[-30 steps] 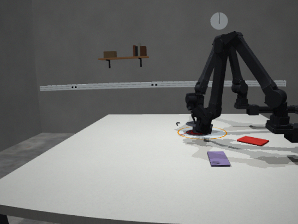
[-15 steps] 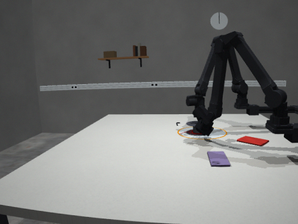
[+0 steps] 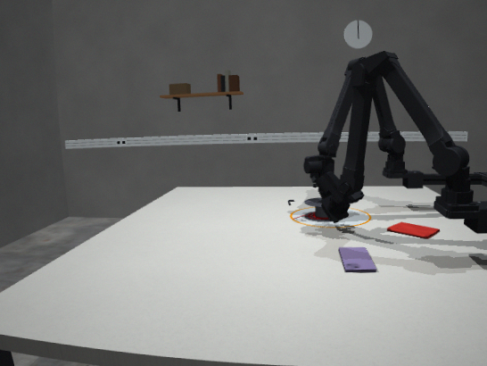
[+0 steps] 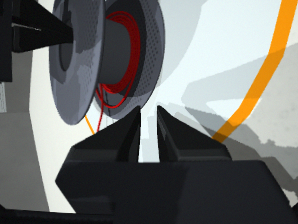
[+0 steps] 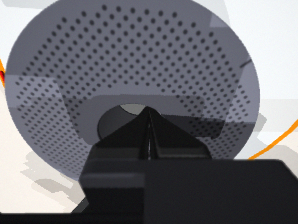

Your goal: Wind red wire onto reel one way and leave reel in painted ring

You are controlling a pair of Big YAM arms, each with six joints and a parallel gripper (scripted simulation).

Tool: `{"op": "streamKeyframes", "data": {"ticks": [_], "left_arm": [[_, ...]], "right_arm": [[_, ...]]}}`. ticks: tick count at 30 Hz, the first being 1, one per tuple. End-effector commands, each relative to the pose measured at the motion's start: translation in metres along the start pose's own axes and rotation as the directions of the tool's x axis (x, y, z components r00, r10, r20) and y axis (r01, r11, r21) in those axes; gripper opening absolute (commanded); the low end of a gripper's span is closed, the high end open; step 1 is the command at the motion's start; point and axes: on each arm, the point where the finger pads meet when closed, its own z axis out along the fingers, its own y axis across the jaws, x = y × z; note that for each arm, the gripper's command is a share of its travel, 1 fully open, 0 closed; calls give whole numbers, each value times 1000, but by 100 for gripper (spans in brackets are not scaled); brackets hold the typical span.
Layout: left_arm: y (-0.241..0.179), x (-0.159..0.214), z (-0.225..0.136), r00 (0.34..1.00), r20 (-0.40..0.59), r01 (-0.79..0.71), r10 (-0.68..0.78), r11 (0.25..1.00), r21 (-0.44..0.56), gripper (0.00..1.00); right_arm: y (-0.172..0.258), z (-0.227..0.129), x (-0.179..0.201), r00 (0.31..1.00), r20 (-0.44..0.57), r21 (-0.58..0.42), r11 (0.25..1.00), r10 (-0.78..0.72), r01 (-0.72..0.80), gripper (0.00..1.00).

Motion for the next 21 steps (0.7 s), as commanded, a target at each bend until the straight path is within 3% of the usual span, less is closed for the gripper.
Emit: {"op": "streamKeyframes", "data": {"ticks": [1, 4, 6, 7, 12, 21], "left_arm": [[19, -1, -3, 977, -3, -211, 211, 977, -18, 15], [21, -1, -4, 952, -6, -308, 307, 951, -19, 15], [21, -1, -4, 952, -6, -308, 307, 951, -19, 15], [21, -1, -4, 942, -7, -335, 335, 942, -19, 15], [20, 0, -3, 942, -7, -335, 334, 942, -19, 15], [20, 0, -4, 942, -7, -335, 334, 942, -19, 15]], "right_arm": [[5, 4, 1, 940, -4, -11, 940, -341, 341, 0], [5, 4, 1, 871, 5, -12, 871, -491, 491, 0], [5, 4, 1, 871, 5, -12, 871, -491, 491, 0], [5, 4, 1, 794, 8, -12, 794, -608, 608, 0], [5, 4, 1, 607, 12, -11, 607, -794, 795, 0], [5, 4, 1, 158, 13, -8, 158, -987, 987, 0]]}}
